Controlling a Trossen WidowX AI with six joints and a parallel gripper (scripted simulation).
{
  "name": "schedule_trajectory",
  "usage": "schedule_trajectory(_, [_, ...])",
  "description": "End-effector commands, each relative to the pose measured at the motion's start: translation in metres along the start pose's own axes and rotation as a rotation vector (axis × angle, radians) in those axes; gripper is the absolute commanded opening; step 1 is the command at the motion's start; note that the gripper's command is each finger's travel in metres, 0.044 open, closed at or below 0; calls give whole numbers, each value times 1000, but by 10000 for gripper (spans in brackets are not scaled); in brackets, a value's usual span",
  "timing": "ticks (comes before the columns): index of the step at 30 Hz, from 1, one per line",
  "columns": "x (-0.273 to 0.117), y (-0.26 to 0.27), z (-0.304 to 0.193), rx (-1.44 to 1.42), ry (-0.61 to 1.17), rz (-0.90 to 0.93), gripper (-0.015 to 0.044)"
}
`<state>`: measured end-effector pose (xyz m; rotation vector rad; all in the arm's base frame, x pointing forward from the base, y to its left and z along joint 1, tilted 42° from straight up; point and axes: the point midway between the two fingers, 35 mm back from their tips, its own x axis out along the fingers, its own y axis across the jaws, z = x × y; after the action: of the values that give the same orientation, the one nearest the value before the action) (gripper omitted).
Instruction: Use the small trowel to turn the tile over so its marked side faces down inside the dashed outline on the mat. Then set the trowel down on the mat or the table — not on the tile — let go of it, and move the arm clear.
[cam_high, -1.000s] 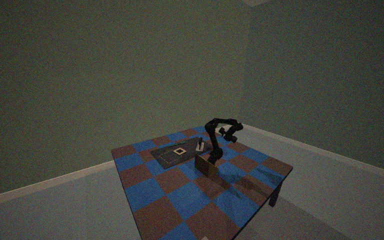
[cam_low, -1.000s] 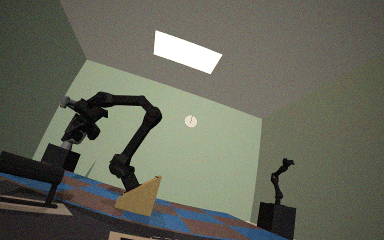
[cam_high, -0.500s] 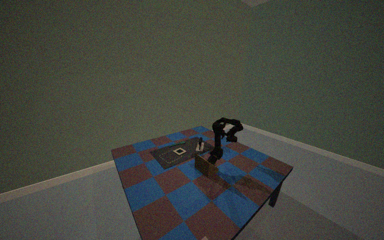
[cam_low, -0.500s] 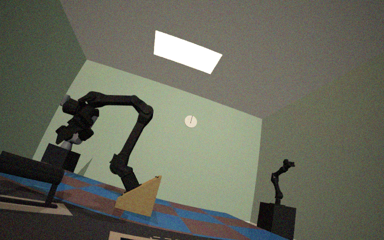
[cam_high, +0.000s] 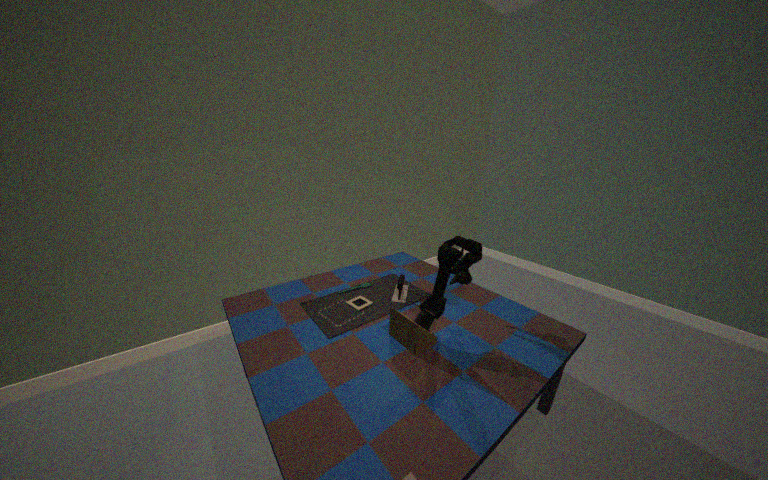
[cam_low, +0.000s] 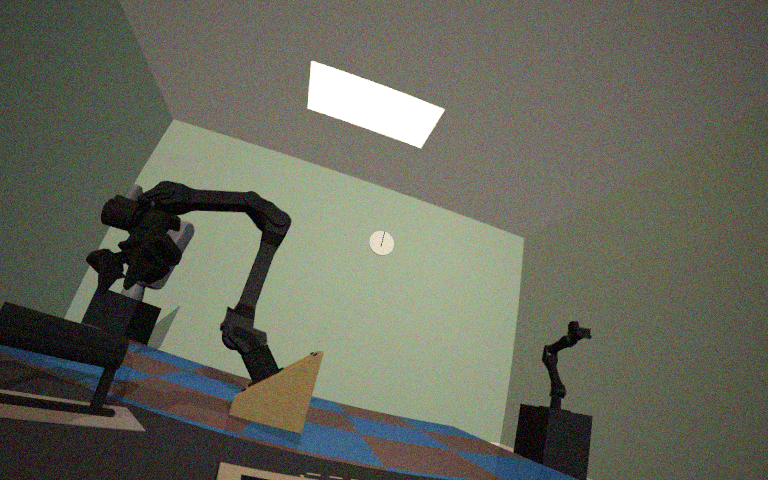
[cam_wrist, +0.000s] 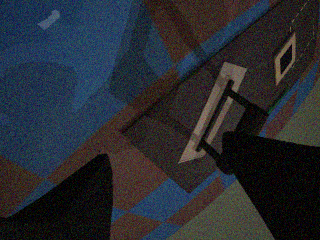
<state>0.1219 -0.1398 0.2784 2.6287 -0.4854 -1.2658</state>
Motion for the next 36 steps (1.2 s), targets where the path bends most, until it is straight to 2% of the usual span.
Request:
schedule_trajectory(1, [8,3,-4,-113,-41,-27,270])
schedule_trajectory(36, [78,-15,-46,-1048,-299,-272,270])
